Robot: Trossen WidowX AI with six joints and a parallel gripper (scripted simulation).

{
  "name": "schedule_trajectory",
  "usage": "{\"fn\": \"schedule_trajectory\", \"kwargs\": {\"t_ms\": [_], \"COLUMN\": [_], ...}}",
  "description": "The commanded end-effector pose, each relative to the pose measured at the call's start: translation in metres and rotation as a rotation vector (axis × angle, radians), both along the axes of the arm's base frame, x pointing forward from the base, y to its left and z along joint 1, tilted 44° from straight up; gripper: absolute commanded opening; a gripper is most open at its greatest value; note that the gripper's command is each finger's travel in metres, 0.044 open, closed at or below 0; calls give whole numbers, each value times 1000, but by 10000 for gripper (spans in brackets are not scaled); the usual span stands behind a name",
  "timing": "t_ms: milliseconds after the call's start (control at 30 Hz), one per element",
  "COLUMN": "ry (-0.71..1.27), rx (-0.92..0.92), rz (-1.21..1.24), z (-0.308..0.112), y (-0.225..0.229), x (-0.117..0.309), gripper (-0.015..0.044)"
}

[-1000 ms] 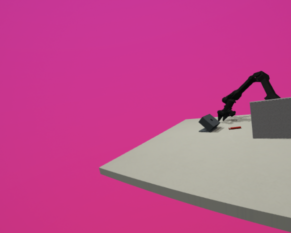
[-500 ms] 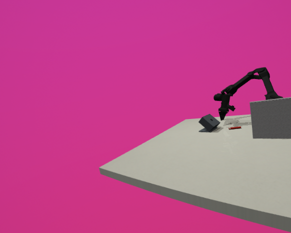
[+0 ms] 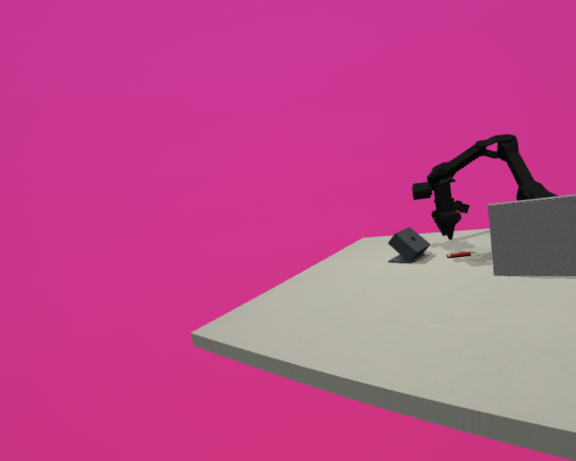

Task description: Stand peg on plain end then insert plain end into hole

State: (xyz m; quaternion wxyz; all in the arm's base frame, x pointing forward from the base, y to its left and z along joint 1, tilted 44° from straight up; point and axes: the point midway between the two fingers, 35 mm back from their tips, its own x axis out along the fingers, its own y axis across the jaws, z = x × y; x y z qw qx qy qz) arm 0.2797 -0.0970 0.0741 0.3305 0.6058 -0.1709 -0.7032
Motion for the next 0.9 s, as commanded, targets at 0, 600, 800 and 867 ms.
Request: {"fn": "schedule_trajectory", "kwargs": {"t_ms": [0,600,800,867], "ry": [16,15,15,15], "rx": [-28,-25,-25,-26], "rz": [-1,0,0,0], "z": [-1,-21,-28,-30], "y": [2,-16,-23,-25], "x": [-4,-3,-4,-4], "gripper": [440,440,440,440]}}
